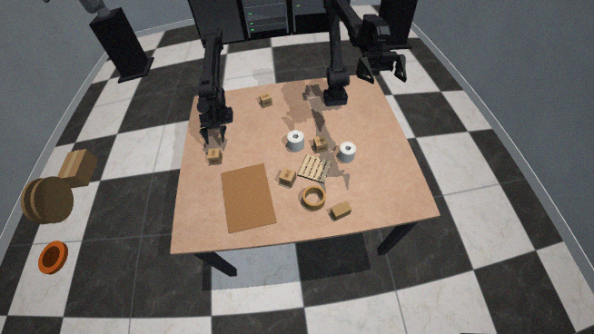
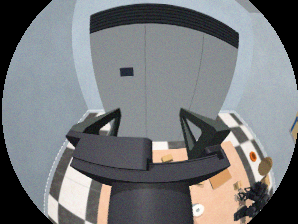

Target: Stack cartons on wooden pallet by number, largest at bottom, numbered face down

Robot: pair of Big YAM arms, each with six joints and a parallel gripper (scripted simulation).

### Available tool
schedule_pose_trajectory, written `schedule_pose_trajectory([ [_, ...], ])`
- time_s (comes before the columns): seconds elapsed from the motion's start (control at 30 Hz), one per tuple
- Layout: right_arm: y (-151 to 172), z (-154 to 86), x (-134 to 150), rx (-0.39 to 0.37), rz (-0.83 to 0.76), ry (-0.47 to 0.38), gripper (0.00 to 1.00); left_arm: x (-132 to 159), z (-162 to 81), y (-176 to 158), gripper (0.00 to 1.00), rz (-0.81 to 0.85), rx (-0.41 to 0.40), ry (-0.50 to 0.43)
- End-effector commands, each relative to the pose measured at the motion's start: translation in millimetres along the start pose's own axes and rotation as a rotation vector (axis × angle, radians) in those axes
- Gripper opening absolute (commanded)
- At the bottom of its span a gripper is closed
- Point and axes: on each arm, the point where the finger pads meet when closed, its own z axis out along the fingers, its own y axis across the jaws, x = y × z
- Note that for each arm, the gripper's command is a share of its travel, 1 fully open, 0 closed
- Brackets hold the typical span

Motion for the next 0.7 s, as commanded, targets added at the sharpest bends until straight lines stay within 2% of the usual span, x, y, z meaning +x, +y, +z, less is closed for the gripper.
schedule_pose_trajectory([
  [0.0, 13, -34, -57, -0.051, -0.061, -0.113, 0.79, -6, 0, 1, 1.0, 0.01, -0.001, -0.016],
  [0.07, 25, -36, -77, -0.104, -0.092, -0.159, 0.79, -6, 0, 1, 1.0, 0.01, -0.001, -0.016],
  [0.17, 59, -48, -123, -0.258, -0.172, -0.269, 0.79, -6, 0, 1, 1.0, 0.01, -0.001, -0.016],
  [0.23, 59, -48, -123, -0.258, -0.172, -0.269, 0.79, -6, 0, 1, 1.0, 0.01, -0.001, -0.016],
  [0.33, 99, -65, -170, -0.427, -0.278, -0.383, 0.79, -6, 0, 1, 1.0, 0.01, -0.001, -0.016],
  [0.37, 113, -77, -188, -0.481, -0.322, -0.442, 0.79, -6, 0, 1, 1.0, 0.01, -0.001, -0.016],
  [0.47, 141, -105, -222, -0.578, -0.423, -0.55, 0.79, -6, 0, 1, 1.0, 0.01, -0.001, -0.016],
  [0.57, 164, -121, -247, -0.636, -0.504, -0.6, 0.79, -6, 0, 1, 1.0, 0.01, -0.001, -0.016],
  [0.67, 187, -118, -264, -0.681, -0.56, -0.59, 0.79, -6, 0, 1, 1.0, 0.01, -0.001, -0.016],
])
